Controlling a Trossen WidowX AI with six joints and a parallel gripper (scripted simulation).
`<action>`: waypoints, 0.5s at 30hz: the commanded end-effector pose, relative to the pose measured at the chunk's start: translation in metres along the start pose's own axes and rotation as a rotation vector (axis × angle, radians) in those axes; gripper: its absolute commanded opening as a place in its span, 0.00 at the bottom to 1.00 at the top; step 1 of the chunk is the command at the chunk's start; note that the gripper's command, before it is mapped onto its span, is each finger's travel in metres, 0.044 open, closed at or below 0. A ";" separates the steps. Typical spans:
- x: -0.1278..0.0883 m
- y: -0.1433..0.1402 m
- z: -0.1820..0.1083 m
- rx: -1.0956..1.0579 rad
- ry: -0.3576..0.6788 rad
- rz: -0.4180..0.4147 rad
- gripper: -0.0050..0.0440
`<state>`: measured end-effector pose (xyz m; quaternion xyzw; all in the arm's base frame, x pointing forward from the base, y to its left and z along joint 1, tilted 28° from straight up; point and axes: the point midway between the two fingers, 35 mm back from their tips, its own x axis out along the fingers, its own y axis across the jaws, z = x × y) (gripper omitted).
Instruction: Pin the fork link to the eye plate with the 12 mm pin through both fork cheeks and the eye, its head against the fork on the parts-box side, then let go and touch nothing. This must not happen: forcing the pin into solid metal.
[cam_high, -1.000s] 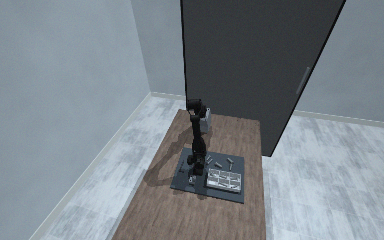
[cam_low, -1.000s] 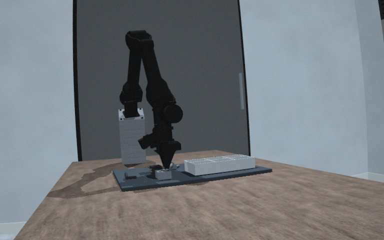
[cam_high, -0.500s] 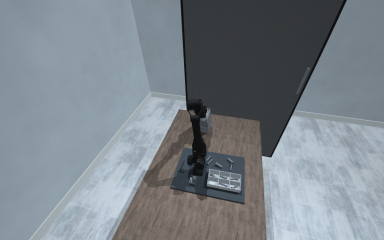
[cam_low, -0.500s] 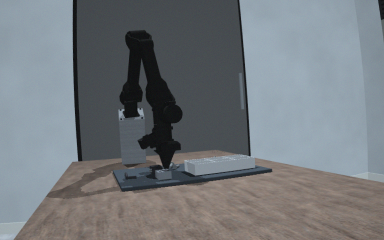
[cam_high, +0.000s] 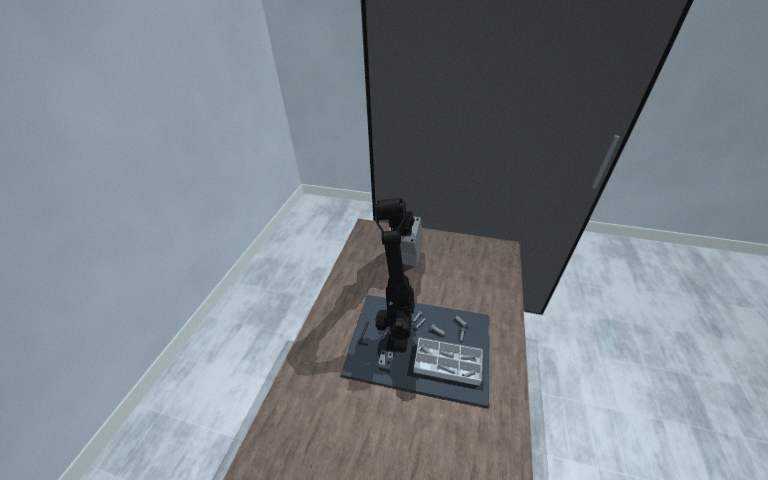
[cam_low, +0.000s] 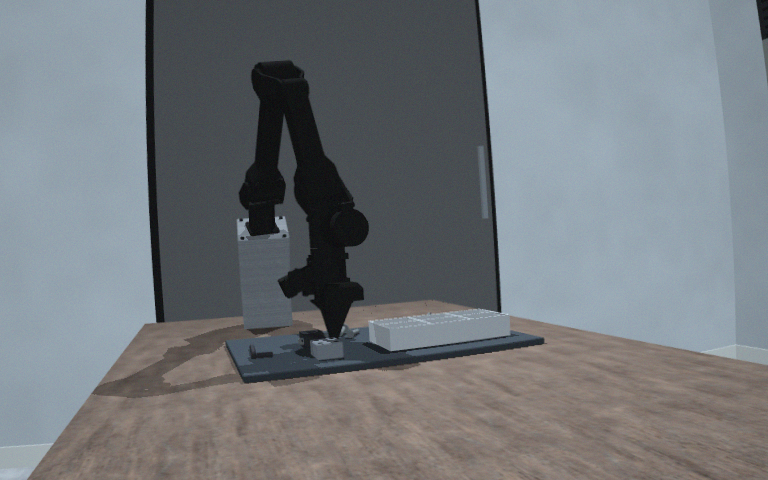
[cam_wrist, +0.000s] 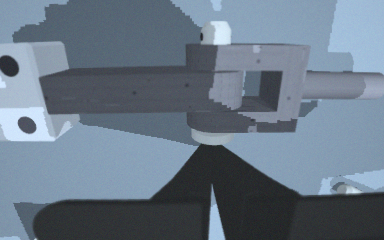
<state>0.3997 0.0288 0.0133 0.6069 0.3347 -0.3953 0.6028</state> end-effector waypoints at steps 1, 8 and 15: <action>0.001 0.000 -0.001 0.002 -0.005 -0.001 0.10; 0.001 -0.001 -0.003 0.002 -0.005 -0.001 0.10; 0.001 -0.001 -0.004 0.002 -0.005 -0.001 0.10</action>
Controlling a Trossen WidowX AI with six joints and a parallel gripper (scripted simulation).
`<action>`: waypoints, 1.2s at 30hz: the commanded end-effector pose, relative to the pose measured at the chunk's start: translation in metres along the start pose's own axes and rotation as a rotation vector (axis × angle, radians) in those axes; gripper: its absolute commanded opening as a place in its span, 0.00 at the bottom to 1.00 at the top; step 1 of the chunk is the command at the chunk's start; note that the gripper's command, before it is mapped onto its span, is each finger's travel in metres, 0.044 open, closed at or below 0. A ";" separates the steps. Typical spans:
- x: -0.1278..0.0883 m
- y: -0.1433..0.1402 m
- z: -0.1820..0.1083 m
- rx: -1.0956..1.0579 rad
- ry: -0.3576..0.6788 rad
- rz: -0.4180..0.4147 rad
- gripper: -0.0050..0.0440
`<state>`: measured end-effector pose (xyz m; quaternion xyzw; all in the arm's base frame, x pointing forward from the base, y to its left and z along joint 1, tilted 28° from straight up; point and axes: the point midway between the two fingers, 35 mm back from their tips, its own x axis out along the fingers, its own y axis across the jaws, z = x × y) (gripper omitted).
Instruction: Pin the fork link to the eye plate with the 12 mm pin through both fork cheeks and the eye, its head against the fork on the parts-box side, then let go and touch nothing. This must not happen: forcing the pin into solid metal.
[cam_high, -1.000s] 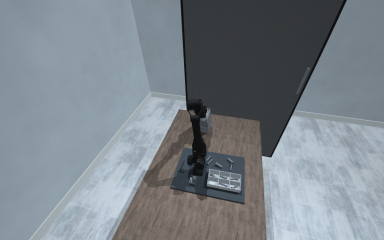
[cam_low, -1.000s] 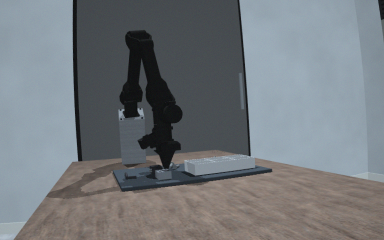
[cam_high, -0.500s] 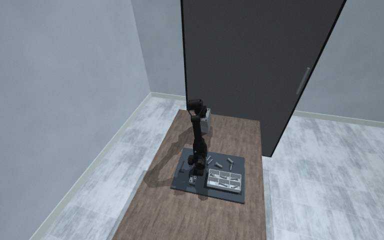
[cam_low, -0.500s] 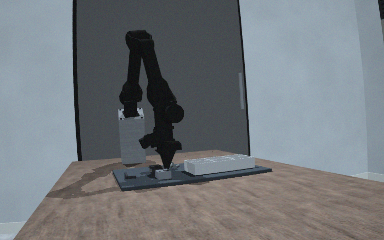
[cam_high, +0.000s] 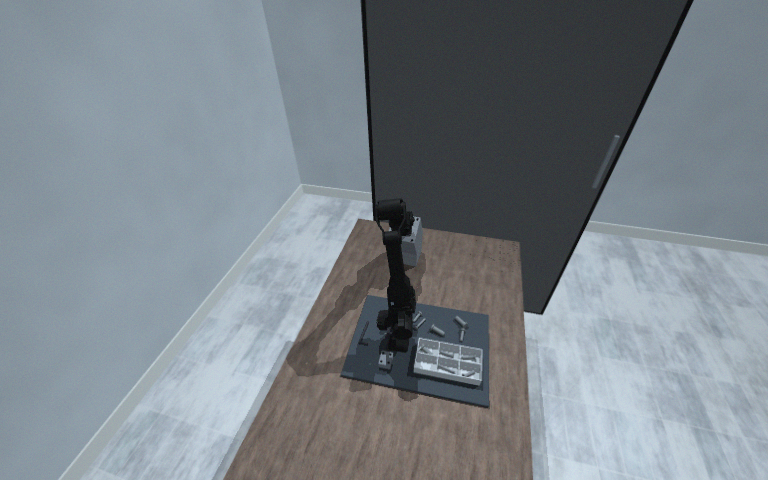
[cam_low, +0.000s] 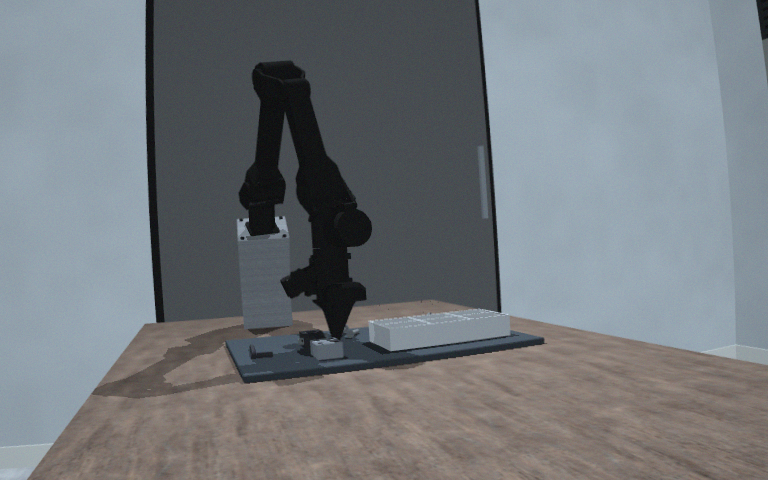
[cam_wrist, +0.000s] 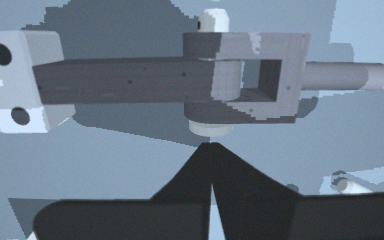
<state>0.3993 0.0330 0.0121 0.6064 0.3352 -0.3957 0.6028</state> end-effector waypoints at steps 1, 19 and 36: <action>0.001 0.000 0.000 0.002 -0.005 0.000 0.10; 0.001 0.000 0.006 0.002 -0.005 0.000 0.10; -0.001 0.000 0.008 0.002 -0.005 0.000 0.10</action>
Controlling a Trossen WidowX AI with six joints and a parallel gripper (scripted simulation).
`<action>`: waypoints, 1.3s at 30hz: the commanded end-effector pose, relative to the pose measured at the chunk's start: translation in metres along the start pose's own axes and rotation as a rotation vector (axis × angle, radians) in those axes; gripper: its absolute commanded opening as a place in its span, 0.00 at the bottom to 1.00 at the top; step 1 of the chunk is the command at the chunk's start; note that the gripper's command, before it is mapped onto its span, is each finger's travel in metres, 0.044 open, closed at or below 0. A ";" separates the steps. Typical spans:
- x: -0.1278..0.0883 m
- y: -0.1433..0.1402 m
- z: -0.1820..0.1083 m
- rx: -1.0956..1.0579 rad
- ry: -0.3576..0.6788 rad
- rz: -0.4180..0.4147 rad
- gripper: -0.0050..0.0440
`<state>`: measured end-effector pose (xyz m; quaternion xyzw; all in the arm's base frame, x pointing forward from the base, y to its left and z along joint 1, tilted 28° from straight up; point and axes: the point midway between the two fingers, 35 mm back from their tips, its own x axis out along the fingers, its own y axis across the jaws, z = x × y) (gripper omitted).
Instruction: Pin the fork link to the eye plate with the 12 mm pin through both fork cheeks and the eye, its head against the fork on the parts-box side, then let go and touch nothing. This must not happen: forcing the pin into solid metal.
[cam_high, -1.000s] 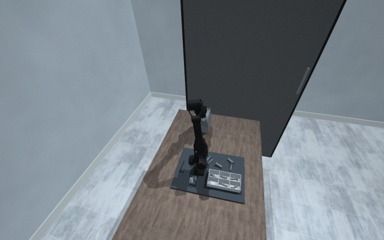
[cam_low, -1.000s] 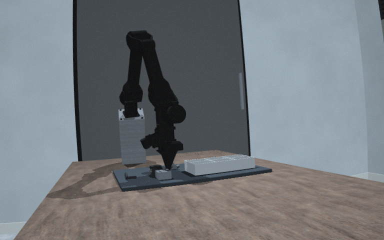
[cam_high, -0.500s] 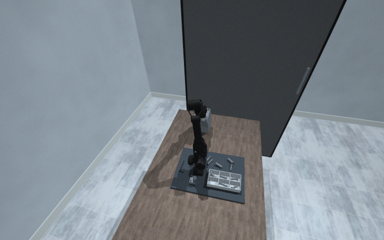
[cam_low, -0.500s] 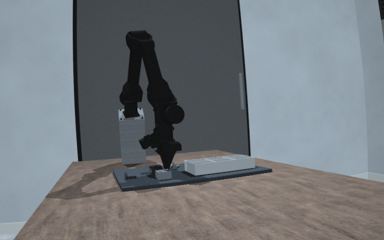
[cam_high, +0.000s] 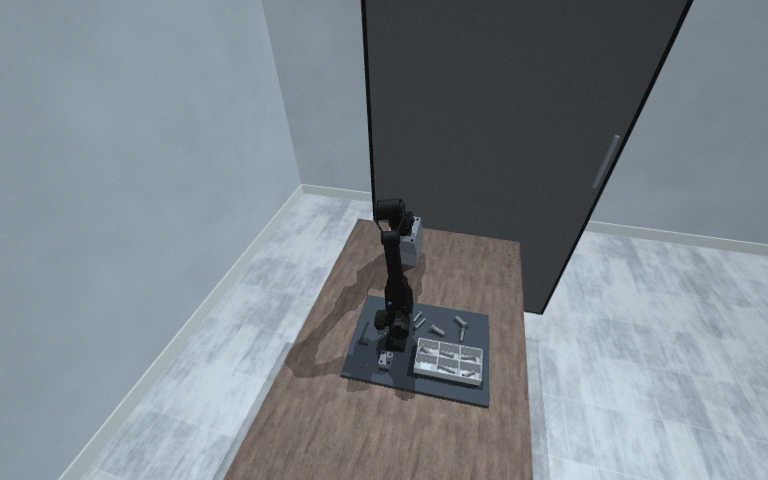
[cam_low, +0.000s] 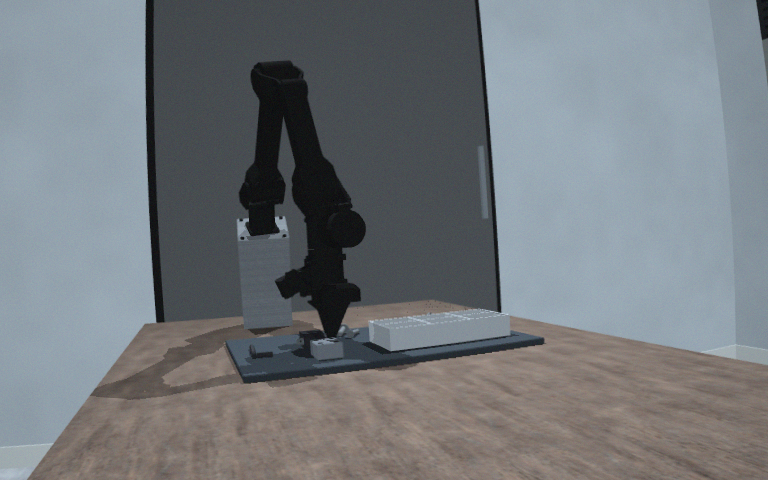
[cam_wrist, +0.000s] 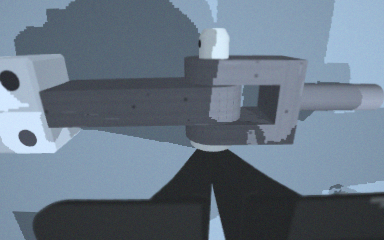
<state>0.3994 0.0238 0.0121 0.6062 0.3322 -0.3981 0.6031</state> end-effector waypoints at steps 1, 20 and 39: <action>-0.004 0.000 -0.003 -0.001 0.002 -0.001 0.10; -0.058 -0.003 -0.017 -0.004 0.006 -0.005 0.30; -0.077 -0.005 -0.016 -0.004 0.006 -0.005 1.00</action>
